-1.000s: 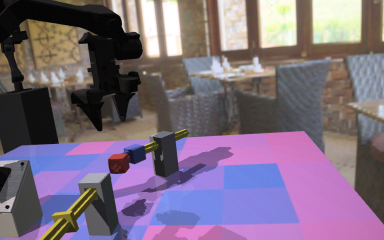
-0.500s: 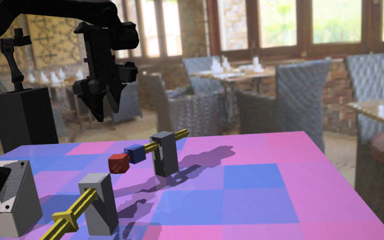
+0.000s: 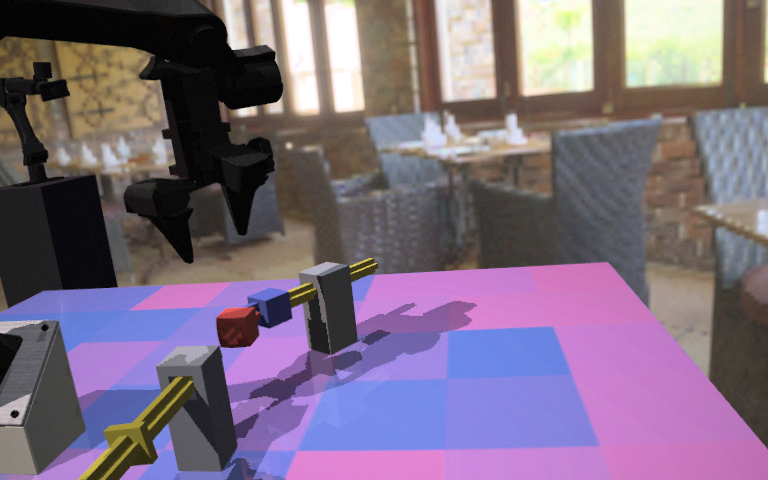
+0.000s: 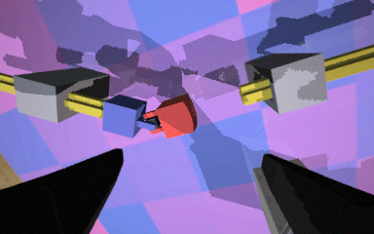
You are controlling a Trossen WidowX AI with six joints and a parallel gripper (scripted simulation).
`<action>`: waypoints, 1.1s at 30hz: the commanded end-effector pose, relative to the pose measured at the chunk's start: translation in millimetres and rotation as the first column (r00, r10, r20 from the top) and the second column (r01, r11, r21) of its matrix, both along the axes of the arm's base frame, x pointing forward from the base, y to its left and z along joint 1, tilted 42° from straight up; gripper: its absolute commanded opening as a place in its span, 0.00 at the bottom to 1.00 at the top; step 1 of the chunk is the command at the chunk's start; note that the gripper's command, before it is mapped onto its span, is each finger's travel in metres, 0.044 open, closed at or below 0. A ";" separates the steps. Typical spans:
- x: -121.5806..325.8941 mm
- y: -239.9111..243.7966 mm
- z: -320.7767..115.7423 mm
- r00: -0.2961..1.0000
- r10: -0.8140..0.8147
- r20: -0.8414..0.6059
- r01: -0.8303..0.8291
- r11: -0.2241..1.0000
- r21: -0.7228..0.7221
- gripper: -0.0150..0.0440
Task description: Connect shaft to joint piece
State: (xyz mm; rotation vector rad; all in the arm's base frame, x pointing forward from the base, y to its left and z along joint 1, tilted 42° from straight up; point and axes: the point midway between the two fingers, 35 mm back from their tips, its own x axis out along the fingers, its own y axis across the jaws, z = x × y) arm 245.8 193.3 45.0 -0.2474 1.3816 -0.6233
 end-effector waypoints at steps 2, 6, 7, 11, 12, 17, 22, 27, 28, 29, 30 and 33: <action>1.3 -12.2 1.0 0.986 -0.155 0.059 0.151 0.986 0.070 1.00; 3.1 -20.8 2.4 0.957 -0.271 0.098 0.258 0.957 0.129 1.00; 3.5 -22.9 2.7 0.948 -0.300 0.106 0.284 0.948 0.145 1.00; 5.1 -32.0 4.0 0.900 -0.415 0.135 0.384 0.900 0.204 1.00; 5.5 -34.4 4.3 0.885 -0.443 0.141 0.408 0.886 0.219 1.00; 7.0 -46.0 5.8 0.801 -0.577 0.163 0.519 0.803 0.293 1.00; 8.0 -57.4 7.0 0.696 -0.697 0.171 0.612 0.701 0.366 1.00; 8.5 -68.5 8.1 0.575 -0.802 0.164 0.686 0.582 0.436 1.00; 8.5 -70.7 8.2 0.549 -0.820 0.161 0.699 0.556 0.450 1.00; 8.5 -72.9 8.4 0.523 -0.838 0.158 0.710 0.530 0.463 1.00; 8.5 -75.0 8.6 0.496 -0.855 0.154 0.721 0.504 0.476 1.00; 8.4 -81.1 9.0 0.419 -0.897 0.140 0.745 0.427 0.512 1.00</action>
